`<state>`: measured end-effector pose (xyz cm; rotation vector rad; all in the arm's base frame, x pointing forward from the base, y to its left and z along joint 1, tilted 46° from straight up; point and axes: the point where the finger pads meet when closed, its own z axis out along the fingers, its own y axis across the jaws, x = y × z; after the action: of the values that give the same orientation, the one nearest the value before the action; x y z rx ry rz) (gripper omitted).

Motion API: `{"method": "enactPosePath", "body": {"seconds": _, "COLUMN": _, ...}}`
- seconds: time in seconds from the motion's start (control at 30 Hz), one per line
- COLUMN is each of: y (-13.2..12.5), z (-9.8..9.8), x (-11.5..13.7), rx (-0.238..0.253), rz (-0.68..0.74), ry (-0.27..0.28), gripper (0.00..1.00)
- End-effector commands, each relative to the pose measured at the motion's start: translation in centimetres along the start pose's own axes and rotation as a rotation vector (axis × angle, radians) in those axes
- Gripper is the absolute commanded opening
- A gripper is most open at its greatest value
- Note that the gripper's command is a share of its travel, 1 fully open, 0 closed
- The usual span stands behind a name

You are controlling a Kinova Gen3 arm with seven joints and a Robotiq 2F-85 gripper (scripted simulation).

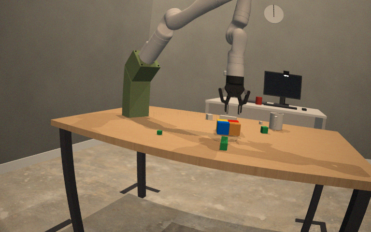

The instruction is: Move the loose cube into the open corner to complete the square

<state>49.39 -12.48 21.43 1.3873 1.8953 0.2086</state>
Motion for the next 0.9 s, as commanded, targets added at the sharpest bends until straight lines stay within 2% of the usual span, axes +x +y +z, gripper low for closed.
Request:
{"method": "enactPosePath", "body": {"seconds": 0.0, "y": -0.5, "z": 1.1, "x": -0.5, "rx": 0.013, "rz": 0.001, "ry": -0.01, "gripper": 0.54}}
{"method": "enactPosePath", "body": {"seconds": 0.2, "y": -0.6, "z": 2.8, "x": -0.5, "rx": 0.013, "rz": 0.001, "ry": -0.01, "gripper": 0.54}}
{"method": "enactPosePath", "body": {"seconds": 0.27, "y": -0.6, "z": 2.8, "x": -0.5, "rx": 0.013, "rz": 0.001, "ry": -0.01, "gripper": 0.54}}
{"method": "enactPosePath", "body": {"seconds": 0.67, "y": -0.6, "z": 6.6, "x": -0.5, "rx": 0.013, "rz": 0.001, "ry": -0.01, "gripper": 0.54}}
{"method": "enactPosePath", "body": {"seconds": 0.87, "y": -0.7, "z": 7.4, "x": -0.5, "rx": 0.013, "rz": 0.001, "ry": -0.01, "gripper": 0.54}}
